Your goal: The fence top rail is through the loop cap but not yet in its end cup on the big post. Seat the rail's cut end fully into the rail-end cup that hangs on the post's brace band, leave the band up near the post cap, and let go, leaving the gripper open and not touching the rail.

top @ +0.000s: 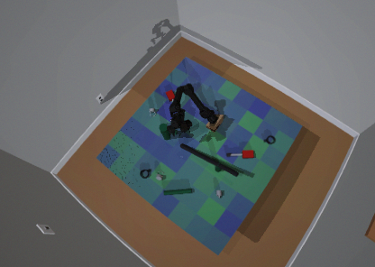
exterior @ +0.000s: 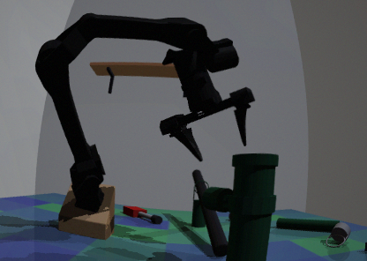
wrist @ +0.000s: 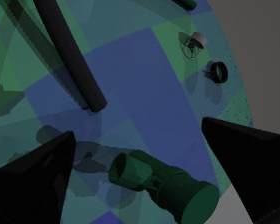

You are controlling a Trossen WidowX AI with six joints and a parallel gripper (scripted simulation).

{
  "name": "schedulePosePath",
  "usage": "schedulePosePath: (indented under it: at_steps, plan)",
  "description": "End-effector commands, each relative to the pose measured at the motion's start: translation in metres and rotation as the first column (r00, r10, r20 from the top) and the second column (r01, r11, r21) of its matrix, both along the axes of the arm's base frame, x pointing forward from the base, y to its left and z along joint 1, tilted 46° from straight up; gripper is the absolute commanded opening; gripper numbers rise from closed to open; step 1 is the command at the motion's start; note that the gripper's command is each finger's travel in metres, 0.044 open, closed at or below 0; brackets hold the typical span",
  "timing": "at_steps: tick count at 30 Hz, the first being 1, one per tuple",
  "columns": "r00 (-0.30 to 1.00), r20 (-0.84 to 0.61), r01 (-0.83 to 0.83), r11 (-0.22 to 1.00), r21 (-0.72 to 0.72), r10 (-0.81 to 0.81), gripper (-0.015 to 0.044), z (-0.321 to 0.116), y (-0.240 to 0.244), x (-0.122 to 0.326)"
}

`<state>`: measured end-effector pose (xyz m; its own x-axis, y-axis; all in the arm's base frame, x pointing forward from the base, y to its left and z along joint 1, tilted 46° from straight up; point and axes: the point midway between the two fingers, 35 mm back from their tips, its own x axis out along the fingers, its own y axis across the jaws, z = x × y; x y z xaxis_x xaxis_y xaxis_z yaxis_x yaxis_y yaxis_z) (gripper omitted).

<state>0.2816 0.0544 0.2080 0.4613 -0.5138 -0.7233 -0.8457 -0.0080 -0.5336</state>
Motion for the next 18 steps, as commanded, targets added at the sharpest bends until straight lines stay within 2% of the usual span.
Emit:
schedulePosePath:
  at_steps: [1, 7, 18]
  plan:
    - [0.843, -0.327, -0.488, 0.863, -0.130, 0.427, 0.0440, 0.037, -0.046, -0.025]
    - [0.699, -0.461, -0.671, 0.725, -0.157, 0.547, 0.0440, 0.046, -0.058, -0.033]
    - [0.694, -0.465, -0.676, 0.720, -0.158, 0.549, 0.0440, 0.046, -0.058, -0.034]
